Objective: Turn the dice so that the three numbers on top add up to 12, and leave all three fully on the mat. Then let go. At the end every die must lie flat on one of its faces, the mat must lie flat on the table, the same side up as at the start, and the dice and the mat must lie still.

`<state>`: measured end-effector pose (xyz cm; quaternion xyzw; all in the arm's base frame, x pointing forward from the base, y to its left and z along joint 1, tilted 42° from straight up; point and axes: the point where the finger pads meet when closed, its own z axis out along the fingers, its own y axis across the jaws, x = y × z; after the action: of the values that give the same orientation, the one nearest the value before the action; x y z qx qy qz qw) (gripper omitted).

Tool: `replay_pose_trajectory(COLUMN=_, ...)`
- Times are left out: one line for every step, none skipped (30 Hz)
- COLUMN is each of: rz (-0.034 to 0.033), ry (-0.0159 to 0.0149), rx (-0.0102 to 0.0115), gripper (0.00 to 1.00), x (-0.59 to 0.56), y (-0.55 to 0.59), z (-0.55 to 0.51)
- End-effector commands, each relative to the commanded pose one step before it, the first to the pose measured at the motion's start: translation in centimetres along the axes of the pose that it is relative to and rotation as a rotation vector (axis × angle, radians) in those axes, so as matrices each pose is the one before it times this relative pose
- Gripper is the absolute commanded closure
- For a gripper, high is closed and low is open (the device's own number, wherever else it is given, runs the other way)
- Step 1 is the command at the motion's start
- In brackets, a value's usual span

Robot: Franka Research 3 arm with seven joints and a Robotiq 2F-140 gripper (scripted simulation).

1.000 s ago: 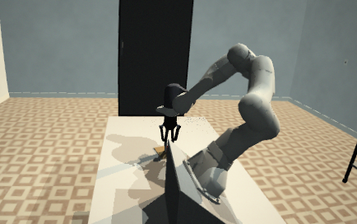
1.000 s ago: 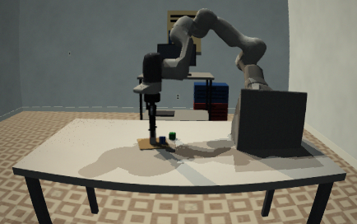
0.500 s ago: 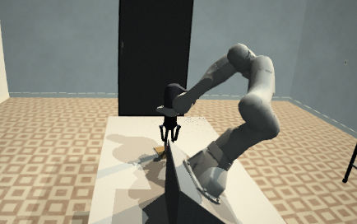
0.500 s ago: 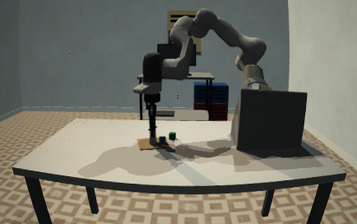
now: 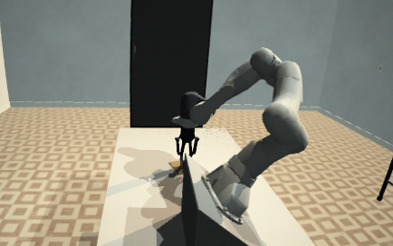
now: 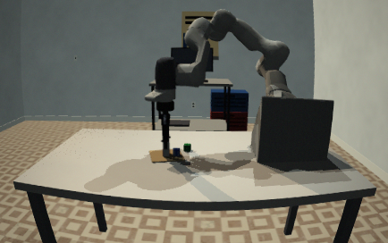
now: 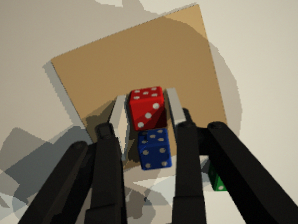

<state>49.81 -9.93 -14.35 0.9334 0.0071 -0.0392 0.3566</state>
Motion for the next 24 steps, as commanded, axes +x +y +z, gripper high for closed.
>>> replay_pose_trajectory(rz=0.00085, ry=0.00385, rx=0.00121, gripper=0.72, x=0.097, y=-0.106, z=0.048)
replay_pose_trajectory(rz=0.0, ry=0.0, rx=0.0, gripper=0.72, x=0.0, y=0.0, z=0.0)
replay_pose_trajectory(rz=0.0, ry=0.0, rx=0.0, gripper=0.72, x=0.0, y=0.0, z=0.0)
replay_pose_trajectory(rz=0.0, ry=0.0, rx=0.0, gripper=0.72, x=0.0, y=0.0, z=0.0)
replay_pose_trajectory(rz=0.0, ry=0.0, rx=0.0, gripper=0.72, x=0.0, y=0.0, z=0.0)
replay_pose_trajectory(rz=0.0, ry=0.0, rx=0.0, gripper=0.72, x=0.0, y=0.0, z=0.0)
replay_pose_trajectory(rz=0.0, ry=0.0, rx=0.0, gripper=0.72, x=0.0, y=0.0, z=0.0)
replay_pose_trajectory(rz=0.0, ry=0.0, rx=0.0, gripper=0.72, x=0.0, y=0.0, z=0.0)
replay_pose_trajectory(rz=0.0, ry=0.0, rx=0.0, gripper=0.72, x=0.0, y=0.0, z=0.0)
replay_pose_trajectory(rz=0.0, ry=0.0, rx=0.0, gripper=0.72, x=0.0, y=0.0, z=-0.003)
replay_pose_trajectory(rz=0.0, ry=0.0, rx=0.0, gripper=0.72, x=0.0, y=0.0, z=-0.019)
replay_pose_trajectory(rz=0.0, ry=0.0, rx=0.0, gripper=0.72, x=0.0, y=0.0, z=-0.048)
replay_pose_trajectory(rz=0.00001, ry=0.0, rx=0.0, gripper=0.72, x=0.0, y=0.0, z=-0.088)
replay_pose_trajectory(rz=0.00001, ry=0.0, rx=0.0, gripper=0.72, x=0.0, y=0.0, z=-0.134)
replay_pose_trajectory(rz=0.0, ry=0.0, rx=0.0, gripper=0.72, x=0.0, y=0.0, z=0.0)
replay_pose_trajectory(rz=0.0, ry=0.0, rx=0.0, gripper=0.72, x=0.0, y=0.0, z=0.0)
replay_pose_trajectory(rz=0.0, ry=0.0, rx=0.0, gripper=0.72, x=-0.001, y=0.0, z=-0.185)
replay_pose_trajectory(rz=0.00001, ry=0.0, rx=0.0, gripper=0.72, x=0.001, y=0.0, z=-0.239)
replay_pose_trajectory(rz=-0.00001, ry=0.0, rx=0.0, gripper=0.72, x=-0.001, y=0.0, z=-0.292)
replay_pose_trajectory(rz=0.00001, ry=0.0, rx=0.0, gripper=0.72, x=0.001, y=0.0, z=-0.345)
replay_pose_trajectory(rz=0.0, ry=0.0, rx=0.0, gripper=0.72, x=0.0, y=0.0, z=-0.395)
replay_pose_trajectory(rz=0.0, ry=0.0, rx=0.0, gripper=0.72, x=0.0, y=0.0, z=-0.44)
replay_pose_trajectory(rz=0.0, ry=0.0, rx=0.0, gripper=0.72, x=0.0, y=0.0, z=-0.479)
replay_pose_trajectory(rz=0.0, ry=0.0, rx=0.0, gripper=0.72, x=0.0, y=0.0, z=-0.512)
